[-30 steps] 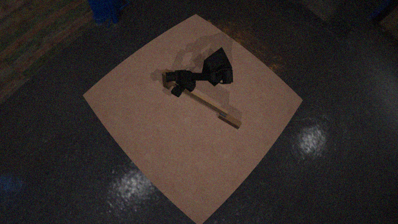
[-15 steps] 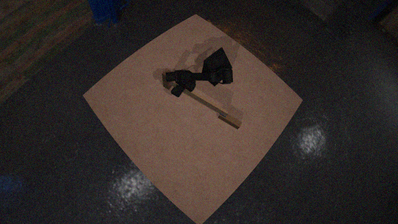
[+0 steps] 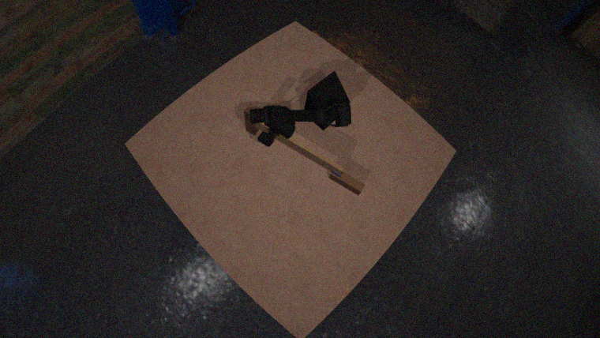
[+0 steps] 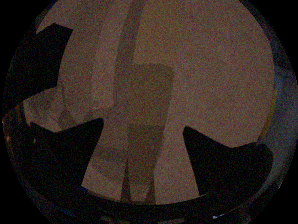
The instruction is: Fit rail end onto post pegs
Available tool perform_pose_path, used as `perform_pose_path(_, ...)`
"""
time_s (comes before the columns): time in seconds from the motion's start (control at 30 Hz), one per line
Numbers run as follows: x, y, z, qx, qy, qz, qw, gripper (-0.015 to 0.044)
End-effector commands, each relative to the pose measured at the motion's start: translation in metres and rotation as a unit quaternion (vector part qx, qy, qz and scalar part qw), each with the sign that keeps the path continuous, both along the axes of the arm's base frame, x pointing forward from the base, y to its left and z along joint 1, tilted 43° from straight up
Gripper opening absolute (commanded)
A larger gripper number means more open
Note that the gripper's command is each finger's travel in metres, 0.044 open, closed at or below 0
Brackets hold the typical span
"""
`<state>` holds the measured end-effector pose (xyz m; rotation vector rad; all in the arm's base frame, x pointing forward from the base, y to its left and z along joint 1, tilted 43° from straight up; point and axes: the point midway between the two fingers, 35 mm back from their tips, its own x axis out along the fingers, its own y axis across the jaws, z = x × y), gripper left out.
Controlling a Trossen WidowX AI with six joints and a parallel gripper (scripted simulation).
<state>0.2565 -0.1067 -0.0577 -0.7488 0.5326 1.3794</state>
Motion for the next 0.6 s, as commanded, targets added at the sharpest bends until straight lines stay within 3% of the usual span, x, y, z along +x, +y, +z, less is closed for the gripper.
perform_pose_path(0.0, -0.002, 0.000, 0.015, -0.002, -0.002, -0.002, 1.000, 0.0440)
perform_pose_path(0.13, -0.008, 0.003, 0.041, -0.005, -0.005, -0.004, 1.000, 0.0440)
perform_pose_path(0.57, -0.008, 0.003, 0.041, -0.005, -0.005, -0.004, 1.000, 0.0440)
